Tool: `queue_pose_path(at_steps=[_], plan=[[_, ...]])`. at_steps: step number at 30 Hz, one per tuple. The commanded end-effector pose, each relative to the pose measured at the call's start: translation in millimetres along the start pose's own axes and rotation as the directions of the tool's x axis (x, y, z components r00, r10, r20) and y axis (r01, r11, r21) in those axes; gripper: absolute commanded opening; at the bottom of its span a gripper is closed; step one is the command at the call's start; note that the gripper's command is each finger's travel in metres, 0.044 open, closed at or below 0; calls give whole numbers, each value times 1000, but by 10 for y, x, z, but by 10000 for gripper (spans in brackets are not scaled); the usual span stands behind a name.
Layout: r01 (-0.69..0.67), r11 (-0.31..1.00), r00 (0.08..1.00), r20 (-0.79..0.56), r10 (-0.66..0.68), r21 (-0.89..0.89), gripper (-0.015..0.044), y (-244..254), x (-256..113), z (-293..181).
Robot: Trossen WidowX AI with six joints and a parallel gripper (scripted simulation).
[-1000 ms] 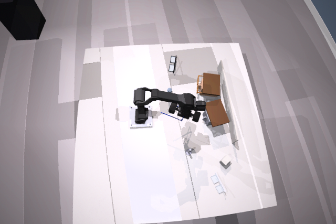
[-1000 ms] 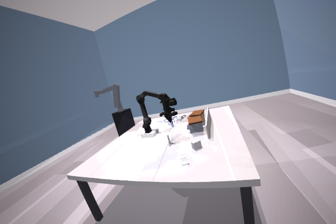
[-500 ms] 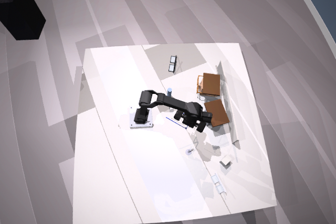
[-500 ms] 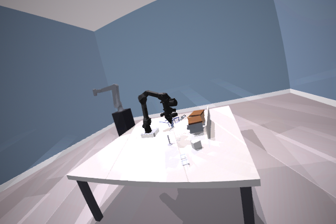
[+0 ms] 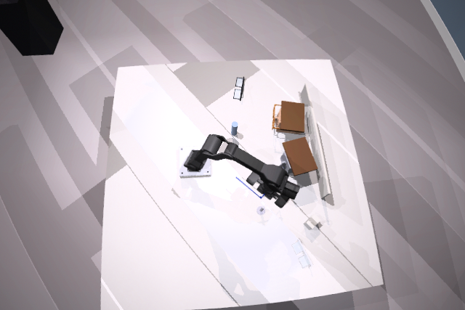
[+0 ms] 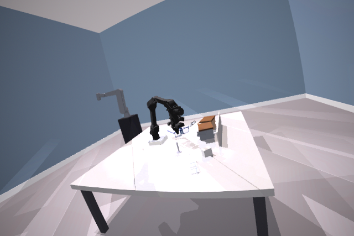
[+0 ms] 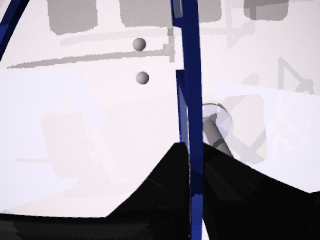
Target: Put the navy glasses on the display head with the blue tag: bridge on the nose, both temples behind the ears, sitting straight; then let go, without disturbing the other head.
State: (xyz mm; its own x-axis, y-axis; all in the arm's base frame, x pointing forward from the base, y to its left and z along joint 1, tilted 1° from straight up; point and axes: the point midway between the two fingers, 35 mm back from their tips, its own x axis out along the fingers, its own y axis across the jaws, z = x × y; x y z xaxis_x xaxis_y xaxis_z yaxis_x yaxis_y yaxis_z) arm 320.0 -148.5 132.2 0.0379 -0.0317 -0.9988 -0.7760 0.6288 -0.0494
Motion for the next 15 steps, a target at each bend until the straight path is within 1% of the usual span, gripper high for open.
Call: queue_pose_path(at_steps=[1, 12, 15], plan=[[-2, 999, 1000, 2, 2, 44, 0, -153, 6, -196], [2, 984, 1000, -4, -1, 179, 0, -526, 49, -873], [3, 980, 1000, -4, -2, 197, 0, -565, 57, -974]])
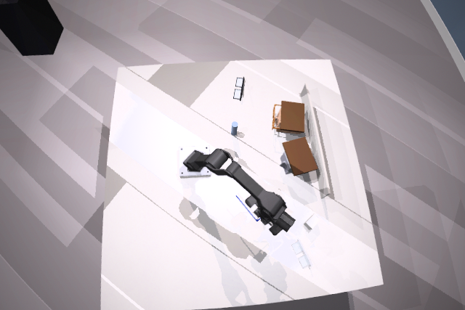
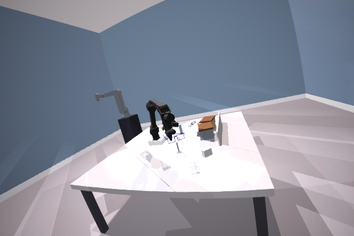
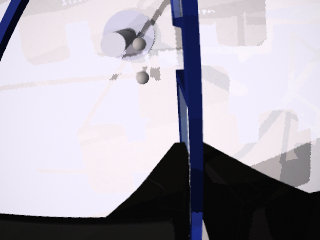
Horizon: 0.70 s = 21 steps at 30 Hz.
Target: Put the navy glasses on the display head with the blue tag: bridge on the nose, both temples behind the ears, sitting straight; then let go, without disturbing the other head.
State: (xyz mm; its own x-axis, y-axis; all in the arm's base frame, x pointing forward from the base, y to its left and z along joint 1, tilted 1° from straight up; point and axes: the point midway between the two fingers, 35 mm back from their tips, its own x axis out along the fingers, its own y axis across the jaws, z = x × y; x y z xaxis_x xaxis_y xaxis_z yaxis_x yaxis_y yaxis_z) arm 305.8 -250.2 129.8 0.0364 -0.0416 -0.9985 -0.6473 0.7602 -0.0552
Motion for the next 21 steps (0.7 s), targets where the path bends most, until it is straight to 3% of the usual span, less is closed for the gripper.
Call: queue_pose_path(at_steps=[1, 21], plan=[[-4, 1000, 1000, 4, 4, 14, 0, -53, 7, -85], [-4, 1000, 1000, 4, 4, 14, 0, -50, 608, -83]])
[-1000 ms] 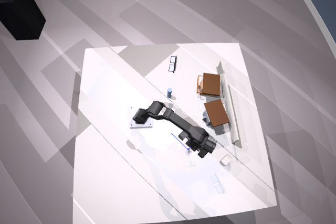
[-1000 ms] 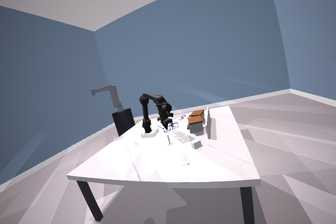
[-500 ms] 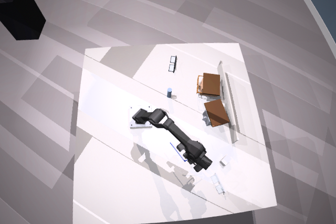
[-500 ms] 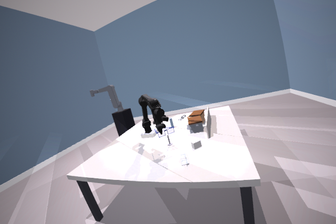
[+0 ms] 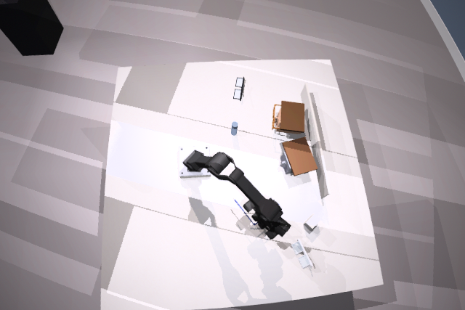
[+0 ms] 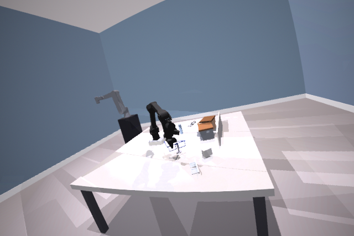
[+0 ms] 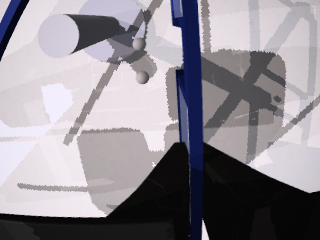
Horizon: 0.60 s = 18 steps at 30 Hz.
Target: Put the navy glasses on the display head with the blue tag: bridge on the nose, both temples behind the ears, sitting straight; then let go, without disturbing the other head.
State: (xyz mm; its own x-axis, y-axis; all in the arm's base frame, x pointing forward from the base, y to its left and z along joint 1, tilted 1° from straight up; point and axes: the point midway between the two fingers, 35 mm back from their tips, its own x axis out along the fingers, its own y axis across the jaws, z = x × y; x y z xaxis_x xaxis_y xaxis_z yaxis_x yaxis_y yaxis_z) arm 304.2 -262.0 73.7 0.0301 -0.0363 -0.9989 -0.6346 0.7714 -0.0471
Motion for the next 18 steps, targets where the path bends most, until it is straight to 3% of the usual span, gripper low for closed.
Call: queue_pose_path(at_steps=[1, 18], plan=[[4, 1000, 1000, 5, -4, -3, 0, -2, 44, 6], [5, 1000, 1000, 4, -5, -3, 0, -93, 42, -67]])
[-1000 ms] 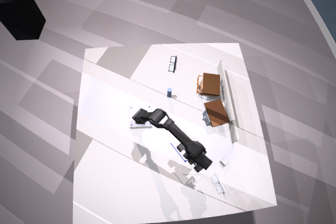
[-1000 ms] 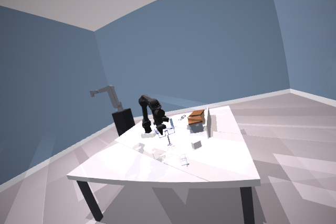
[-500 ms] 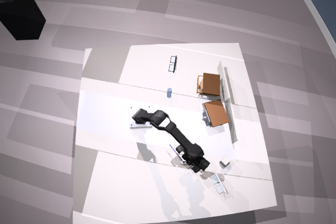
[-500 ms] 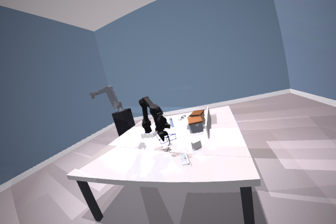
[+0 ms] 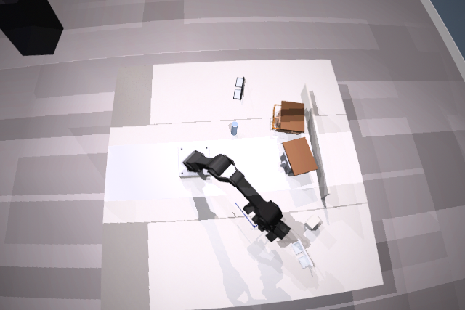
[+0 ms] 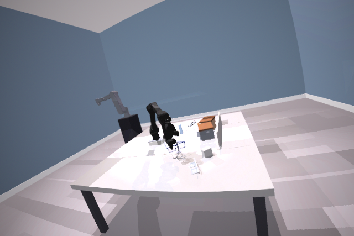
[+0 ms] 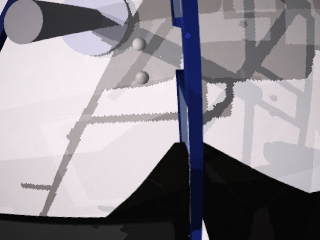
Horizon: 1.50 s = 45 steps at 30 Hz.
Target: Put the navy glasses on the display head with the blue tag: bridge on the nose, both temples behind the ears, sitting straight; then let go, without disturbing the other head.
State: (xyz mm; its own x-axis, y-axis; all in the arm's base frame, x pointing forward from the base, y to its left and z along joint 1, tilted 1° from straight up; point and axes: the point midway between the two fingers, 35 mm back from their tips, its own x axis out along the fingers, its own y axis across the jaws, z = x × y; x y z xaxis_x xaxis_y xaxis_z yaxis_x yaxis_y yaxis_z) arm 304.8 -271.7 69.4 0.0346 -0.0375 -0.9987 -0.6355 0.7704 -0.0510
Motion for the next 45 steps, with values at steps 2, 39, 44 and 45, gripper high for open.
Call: queue_pose_path(at_steps=[2, 39, 44, 45], plan=[[1, 1000, 1000, 2, -1, -2, 0, -25, -6, -17], [2, 1000, 1000, 0, -2, -2, 0, -188, -9, -194], [2, 1000, 1000, 0, -2, -2, 0, -209, -9, -230], [2, 1000, 1000, 0, -2, -2, 0, -213, -9, -238]])
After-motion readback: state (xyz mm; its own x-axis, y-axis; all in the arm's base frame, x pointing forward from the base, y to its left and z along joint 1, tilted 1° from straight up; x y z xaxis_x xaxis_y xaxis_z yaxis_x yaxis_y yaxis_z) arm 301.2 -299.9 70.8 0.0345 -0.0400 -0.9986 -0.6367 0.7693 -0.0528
